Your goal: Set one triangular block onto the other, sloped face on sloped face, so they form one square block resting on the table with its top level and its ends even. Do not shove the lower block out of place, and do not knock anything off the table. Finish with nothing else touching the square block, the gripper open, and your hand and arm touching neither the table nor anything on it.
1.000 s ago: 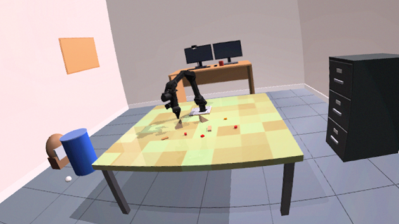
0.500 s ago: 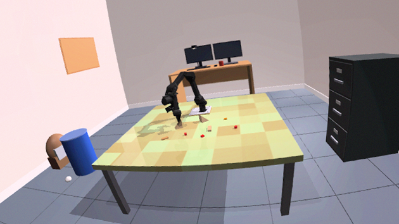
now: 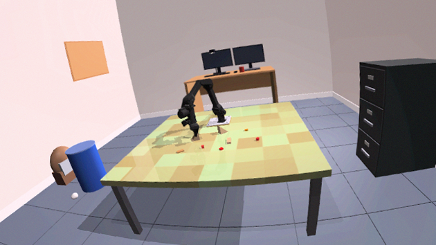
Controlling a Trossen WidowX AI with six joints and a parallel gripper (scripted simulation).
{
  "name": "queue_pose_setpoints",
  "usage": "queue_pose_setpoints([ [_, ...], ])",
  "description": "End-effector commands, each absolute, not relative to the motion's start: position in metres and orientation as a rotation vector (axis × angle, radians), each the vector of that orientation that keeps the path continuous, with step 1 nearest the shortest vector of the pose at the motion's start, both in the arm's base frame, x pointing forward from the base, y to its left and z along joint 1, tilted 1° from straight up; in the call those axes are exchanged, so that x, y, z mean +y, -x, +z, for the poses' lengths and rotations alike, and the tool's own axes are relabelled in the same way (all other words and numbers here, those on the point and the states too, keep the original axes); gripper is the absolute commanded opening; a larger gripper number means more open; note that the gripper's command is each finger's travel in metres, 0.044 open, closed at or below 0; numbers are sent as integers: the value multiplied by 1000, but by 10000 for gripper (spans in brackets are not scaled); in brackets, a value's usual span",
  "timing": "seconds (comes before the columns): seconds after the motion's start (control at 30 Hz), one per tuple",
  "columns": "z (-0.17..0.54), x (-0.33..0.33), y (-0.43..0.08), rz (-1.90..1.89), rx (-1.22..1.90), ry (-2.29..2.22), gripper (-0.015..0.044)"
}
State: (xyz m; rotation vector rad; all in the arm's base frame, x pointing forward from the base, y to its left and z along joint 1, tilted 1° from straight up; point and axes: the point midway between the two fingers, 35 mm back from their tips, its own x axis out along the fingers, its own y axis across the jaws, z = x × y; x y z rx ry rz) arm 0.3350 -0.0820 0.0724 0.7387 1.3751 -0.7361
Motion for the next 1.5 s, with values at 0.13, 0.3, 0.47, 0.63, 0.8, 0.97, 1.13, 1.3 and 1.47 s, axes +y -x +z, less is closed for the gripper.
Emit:
queue_pose_setpoints([
  [0.13,55,-80,-334,-738,1385,-743,440],
  [0.3,47,-80,-334,-738,1385,-743,440],
  [0.47,41,-79,-334,-738,1385,-743,440],
  [0.63,40,-79,-334,-738,1385,-743,335],
  [0.8,40,-79,-334,-738,1385,-743,204],
  [0.97,40,-79,-334,-738,1385,-743,170],
  [1.13,40,-79,-334,-738,1385,-743,78],
  [1.3,55,-79,-333,-738,1385,-742,0],
  [1.47,71,-79,-332,-737,1384,-740,0],
])
